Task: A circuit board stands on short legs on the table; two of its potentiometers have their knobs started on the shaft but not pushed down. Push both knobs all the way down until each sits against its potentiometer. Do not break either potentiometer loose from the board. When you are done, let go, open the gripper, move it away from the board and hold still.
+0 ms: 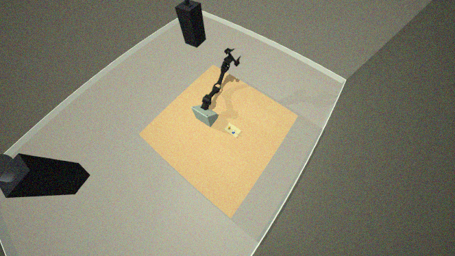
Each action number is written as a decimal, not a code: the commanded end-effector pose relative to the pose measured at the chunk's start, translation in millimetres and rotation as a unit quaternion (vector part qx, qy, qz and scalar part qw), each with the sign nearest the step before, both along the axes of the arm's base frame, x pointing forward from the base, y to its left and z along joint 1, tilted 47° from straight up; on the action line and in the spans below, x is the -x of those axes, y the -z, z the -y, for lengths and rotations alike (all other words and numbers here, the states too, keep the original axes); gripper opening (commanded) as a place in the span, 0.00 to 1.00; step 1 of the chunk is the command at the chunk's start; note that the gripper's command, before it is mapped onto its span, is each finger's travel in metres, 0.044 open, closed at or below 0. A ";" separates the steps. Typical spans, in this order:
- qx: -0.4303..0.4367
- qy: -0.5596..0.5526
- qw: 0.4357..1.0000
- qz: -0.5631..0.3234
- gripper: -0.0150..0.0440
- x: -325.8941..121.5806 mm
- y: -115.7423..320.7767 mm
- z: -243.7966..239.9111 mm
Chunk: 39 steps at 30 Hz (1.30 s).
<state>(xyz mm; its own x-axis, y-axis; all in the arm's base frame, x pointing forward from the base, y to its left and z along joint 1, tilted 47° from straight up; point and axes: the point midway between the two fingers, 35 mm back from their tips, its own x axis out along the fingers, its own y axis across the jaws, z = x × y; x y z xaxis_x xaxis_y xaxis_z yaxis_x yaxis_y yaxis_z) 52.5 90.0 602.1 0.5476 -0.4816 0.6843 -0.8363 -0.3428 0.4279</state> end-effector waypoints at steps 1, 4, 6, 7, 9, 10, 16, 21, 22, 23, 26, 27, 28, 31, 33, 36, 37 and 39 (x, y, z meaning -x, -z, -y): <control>0.000 0.001 1.000 -0.001 0.89 -0.1 0.0 0.9; -0.004 0.009 1.000 -0.014 0.75 -2.0 -0.1 13.6; -0.006 0.017 0.999 -0.028 0.67 -4.1 0.2 25.8; -0.008 0.020 0.999 -0.034 0.62 -5.1 0.4 30.8; -0.014 0.026 0.998 -0.052 0.53 -8.3 1.4 45.6; -0.017 0.030 0.997 -0.064 0.49 -10.6 2.3 55.1; -0.032 0.046 0.989 -0.140 0.25 -27.6 12.1 109.3; -0.037 0.051 0.976 -0.209 0.25 -46.1 26.4 151.0; -0.037 0.051 0.973 -0.223 0.25 -50.2 29.8 158.8; -0.037 0.051 0.969 -0.237 0.25 -54.4 33.5 166.5; -0.055 0.041 0.961 -0.268 0.25 -67.8 48.7 191.7; -0.064 0.036 0.958 -0.277 0.25 -72.7 54.7 200.1; -0.067 0.033 0.955 -0.288 0.25 -77.0 59.5 206.5; -0.062 0.029 0.945 -0.321 0.25 -88.3 70.7 220.4; -0.053 0.032 0.939 -0.337 0.25 -94.0 75.2 227.7; -0.031 0.041 0.929 -0.366 0.25 -104.7 82.9 240.8; -0.027 0.038 0.924 -0.380 0.25 -109.8 88.3 245.7; -0.019 0.030 0.912 -0.408 0.25 -120.2 99.7 254.8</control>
